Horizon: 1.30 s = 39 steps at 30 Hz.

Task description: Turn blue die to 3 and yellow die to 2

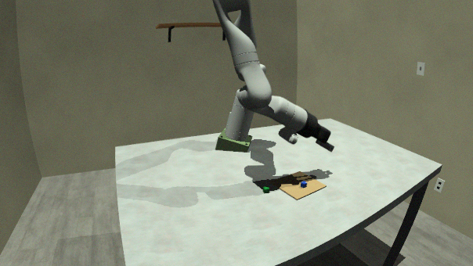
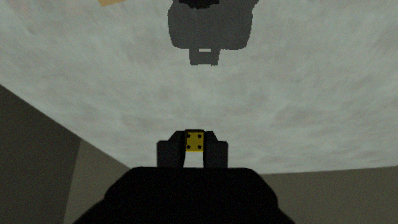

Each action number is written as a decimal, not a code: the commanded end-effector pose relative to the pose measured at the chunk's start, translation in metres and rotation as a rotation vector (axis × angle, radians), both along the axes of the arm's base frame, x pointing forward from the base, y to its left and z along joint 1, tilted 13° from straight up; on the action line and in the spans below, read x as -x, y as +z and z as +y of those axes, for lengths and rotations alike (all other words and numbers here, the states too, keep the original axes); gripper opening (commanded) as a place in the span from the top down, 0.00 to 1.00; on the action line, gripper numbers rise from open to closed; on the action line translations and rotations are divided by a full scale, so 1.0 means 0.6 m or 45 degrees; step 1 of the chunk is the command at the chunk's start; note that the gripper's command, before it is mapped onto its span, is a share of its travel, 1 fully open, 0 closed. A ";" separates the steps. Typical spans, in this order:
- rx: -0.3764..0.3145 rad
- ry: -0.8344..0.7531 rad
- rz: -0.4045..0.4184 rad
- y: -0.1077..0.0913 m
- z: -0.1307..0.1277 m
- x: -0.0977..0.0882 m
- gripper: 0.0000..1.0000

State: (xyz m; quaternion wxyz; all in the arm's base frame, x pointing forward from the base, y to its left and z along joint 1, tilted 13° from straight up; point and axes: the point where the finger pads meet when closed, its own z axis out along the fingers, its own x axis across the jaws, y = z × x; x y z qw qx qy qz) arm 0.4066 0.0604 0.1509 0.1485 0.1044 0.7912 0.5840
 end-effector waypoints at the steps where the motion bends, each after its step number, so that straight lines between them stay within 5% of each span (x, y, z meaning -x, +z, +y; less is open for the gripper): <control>1: -0.001 0.002 0.002 -0.002 0.001 -0.001 0.66; 9: -0.001 0.008 0.007 -0.021 0.004 -0.004 0.66; 21: -0.001 0.008 0.007 -0.095 0.016 -0.016 0.66; 39: -0.001 0.008 0.007 -0.129 0.022 -0.021 0.66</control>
